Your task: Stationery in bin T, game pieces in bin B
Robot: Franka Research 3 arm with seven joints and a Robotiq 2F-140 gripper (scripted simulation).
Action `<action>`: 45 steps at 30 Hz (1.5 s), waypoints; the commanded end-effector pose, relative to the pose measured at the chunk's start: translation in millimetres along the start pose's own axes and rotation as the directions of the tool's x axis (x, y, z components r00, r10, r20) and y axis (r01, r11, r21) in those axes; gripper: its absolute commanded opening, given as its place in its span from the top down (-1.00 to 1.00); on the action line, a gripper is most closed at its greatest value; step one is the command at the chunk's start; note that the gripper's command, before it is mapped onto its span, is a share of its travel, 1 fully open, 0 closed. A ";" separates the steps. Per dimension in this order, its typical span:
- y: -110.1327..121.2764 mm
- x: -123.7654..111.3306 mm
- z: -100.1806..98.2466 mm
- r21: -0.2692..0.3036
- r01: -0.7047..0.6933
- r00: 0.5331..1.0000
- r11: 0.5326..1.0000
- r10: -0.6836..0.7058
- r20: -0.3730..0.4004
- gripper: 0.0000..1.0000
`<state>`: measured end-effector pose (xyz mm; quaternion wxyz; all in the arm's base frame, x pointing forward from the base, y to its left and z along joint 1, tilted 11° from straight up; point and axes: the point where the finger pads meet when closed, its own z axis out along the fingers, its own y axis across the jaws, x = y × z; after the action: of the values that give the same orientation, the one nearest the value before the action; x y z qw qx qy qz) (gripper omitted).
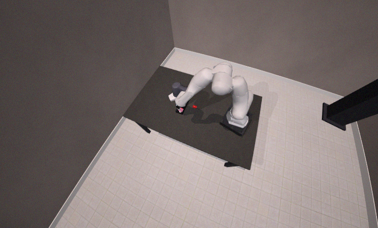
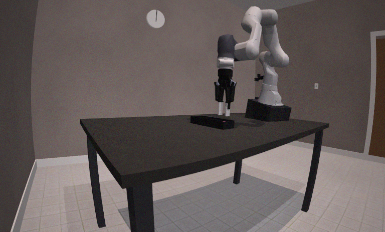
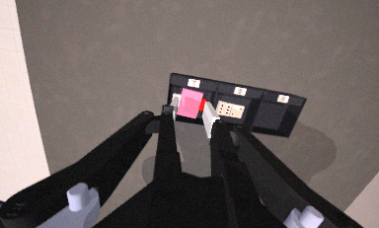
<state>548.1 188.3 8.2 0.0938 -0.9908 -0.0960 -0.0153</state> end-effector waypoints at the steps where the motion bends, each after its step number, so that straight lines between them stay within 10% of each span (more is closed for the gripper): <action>1: -0.2 -1.7 0.0 0.002 0.000 1.000 1.000 0.000 0.004 0.44; 27: -0.4 -4.4 0.0 0.002 0.000 1.000 1.000 0.000 0.004 0.44; 28: -0.4 -4.4 -4.0 0.002 0.000 1.000 1.000 0.000 0.004 -1.00; 45: -0.3 -4.1 -64.0 0.002 0.000 1.000 1.000 0.000 0.004 -1.00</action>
<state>551.2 177.5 64.4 0.0933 -0.9911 -0.0919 -0.0249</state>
